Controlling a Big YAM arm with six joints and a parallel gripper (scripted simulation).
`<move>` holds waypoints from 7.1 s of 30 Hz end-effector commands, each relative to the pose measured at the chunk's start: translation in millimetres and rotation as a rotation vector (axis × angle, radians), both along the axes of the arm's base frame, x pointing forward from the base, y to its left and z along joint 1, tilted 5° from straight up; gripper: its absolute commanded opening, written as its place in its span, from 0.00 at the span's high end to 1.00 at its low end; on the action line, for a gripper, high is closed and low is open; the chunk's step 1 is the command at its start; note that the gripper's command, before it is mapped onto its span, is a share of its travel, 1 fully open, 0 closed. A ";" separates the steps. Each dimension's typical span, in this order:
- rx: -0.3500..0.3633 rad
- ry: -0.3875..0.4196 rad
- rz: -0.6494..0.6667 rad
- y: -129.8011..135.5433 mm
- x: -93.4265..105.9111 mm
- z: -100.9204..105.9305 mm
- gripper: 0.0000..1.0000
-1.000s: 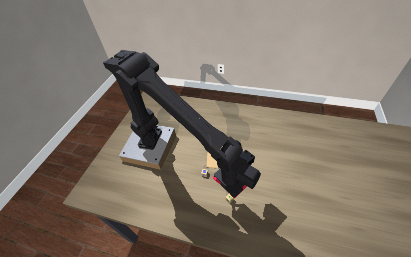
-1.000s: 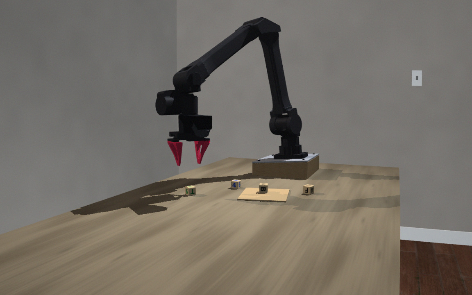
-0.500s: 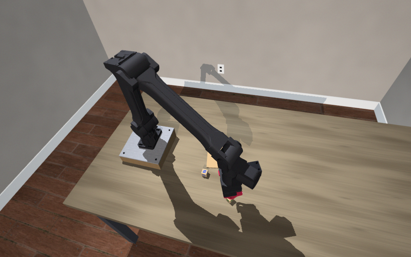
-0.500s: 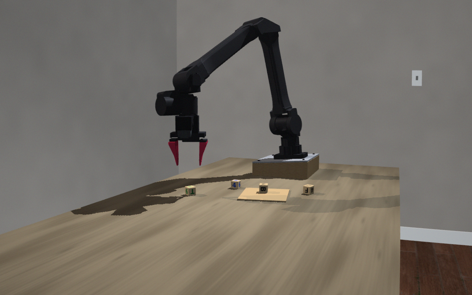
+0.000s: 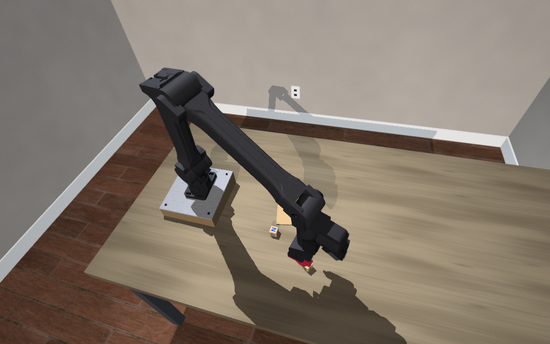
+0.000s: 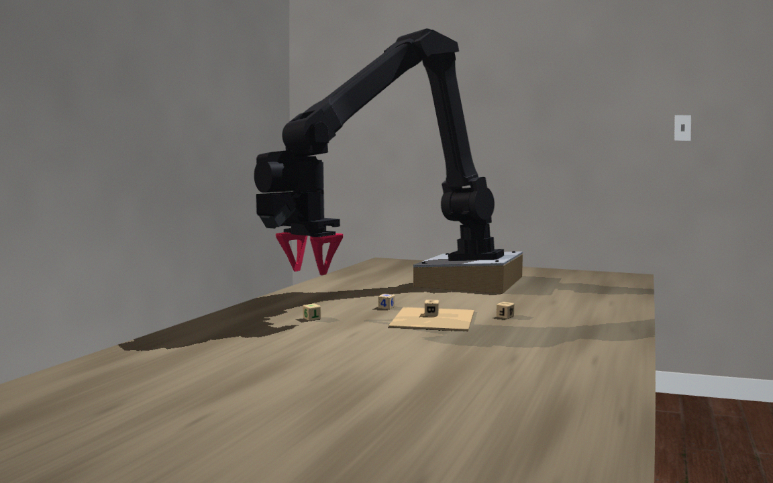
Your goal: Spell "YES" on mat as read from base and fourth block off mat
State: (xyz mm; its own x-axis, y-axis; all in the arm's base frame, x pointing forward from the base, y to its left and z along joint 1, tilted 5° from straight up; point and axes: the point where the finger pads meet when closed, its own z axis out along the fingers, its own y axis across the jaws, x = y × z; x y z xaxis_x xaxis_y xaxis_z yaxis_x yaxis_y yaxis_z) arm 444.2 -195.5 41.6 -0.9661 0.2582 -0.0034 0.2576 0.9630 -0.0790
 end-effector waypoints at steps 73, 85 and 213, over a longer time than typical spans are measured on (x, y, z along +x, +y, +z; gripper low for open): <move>-0.015 -0.032 -0.295 -7.4 2.0 -35.4 0.30; -0.015 -0.031 -0.293 -9.2 1.2 -50.4 0.30; -0.015 -0.030 -0.294 -11.3 -3.4 -75.3 0.30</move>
